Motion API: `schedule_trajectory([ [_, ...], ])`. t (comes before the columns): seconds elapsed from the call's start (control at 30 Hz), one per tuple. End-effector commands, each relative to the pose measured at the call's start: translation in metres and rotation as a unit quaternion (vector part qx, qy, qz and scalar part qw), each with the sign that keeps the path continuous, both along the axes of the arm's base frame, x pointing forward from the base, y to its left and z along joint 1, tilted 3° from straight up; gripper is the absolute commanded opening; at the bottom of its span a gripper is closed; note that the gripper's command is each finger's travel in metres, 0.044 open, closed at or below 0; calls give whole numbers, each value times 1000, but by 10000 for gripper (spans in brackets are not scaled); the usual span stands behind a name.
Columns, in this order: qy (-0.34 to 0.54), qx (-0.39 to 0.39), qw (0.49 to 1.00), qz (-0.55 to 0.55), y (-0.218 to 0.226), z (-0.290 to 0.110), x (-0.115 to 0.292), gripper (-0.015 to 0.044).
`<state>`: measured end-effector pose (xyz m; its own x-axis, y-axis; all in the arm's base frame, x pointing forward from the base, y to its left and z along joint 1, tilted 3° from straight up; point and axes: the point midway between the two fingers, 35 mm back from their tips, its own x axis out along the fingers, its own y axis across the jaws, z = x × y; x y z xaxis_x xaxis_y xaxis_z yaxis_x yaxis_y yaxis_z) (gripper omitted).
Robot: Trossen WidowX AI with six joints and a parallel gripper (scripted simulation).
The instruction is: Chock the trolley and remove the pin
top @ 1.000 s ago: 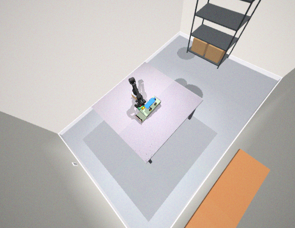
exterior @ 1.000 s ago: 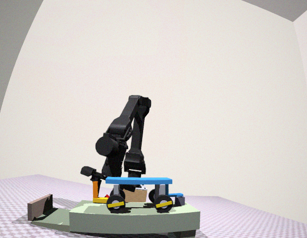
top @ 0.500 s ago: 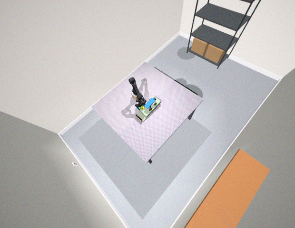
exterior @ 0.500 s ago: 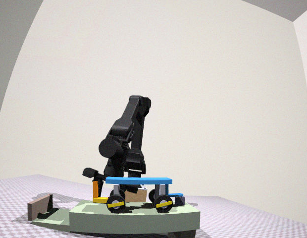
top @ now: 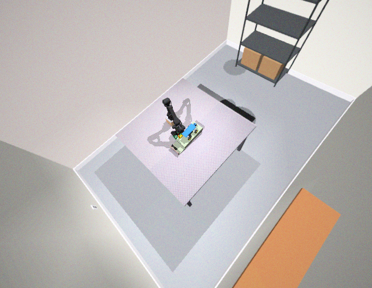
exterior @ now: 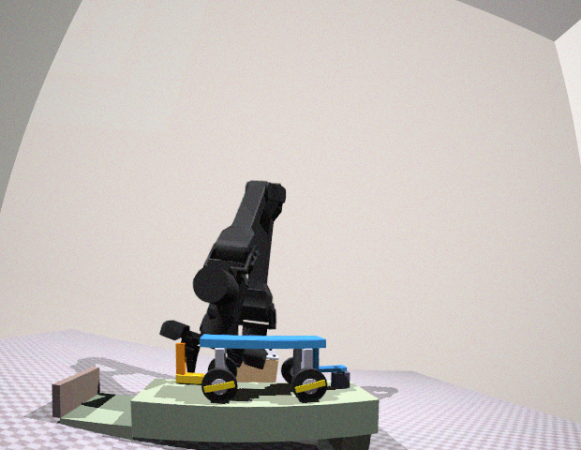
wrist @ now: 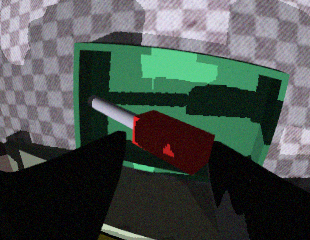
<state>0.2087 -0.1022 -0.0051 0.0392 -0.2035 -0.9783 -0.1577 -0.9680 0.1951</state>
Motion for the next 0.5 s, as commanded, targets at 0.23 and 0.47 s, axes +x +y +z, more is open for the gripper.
schedule_trajectory([
  [0.23, 3, -1, 1000, -3, 4, -6, 0, 190],
  [0.47, 3, -1, 1000, -3, 6, -8, 0, 190],
])
